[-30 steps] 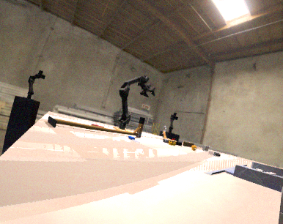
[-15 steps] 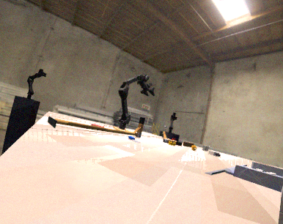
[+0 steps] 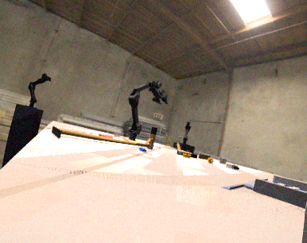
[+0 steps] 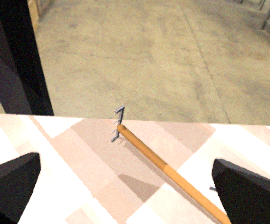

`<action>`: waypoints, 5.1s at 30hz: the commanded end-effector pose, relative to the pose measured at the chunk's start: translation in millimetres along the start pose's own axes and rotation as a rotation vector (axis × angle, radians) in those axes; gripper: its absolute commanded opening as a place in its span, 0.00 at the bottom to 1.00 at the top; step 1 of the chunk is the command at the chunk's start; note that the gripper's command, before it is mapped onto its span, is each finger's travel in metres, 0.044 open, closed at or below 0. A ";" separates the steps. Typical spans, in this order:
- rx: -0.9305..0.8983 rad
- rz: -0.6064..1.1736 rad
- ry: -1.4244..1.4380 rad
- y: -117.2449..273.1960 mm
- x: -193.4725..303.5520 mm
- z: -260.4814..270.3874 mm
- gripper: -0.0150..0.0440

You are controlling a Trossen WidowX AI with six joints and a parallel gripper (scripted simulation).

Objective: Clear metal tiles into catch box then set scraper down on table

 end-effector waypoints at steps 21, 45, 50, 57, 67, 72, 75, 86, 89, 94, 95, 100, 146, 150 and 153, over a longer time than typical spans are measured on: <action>-0.047 -0.078 0.218 -14.3 -9.5 16.9 1.00; -0.091 -0.344 0.820 -44.1 -27.2 73.8 1.00; -0.084 -0.406 0.939 -47.8 -28.8 86.8 1.00; -0.063 -0.494 1.100 -51.4 -29.7 105.2 1.00; -0.012 -0.624 1.319 -53.5 -28.5 131.5 1.00; 0.024 -0.689 1.423 -53.2 -26.7 144.4 1.00; 0.049 -0.728 1.484 -52.7 -25.2 152.0 1.00; 0.164 -0.869 1.693 -48.2 -17.6 178.9 1.00; 0.201 -0.906 1.746 -46.3 -14.9 185.9 1.00; 0.269 -0.965 1.831 -42.7 -9.8 197.0 1.00; 0.284 -0.977 1.848 -41.9 -8.7 199.1 1.00; 0.361 -1.033 1.927 -37.4 -2.9 209.5 1.00; 0.992 -1.230 2.311 -11.4 43.8 253.4 0.69; 0.944 -1.191 2.314 -23.0 38.7 250.1 0.51; 0.909 -1.161 2.315 -31.8 35.0 247.1 0.38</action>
Point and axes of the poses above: the point midway between the two fingers, 35 mm back from their tips, its own y axis back along the fingers, its own z axis across the jaws, x = y × z, the point moved 6 cm from there along y, back along the fingers, and after that the axes turned 7 degrees about y, right-handed, at the moved point
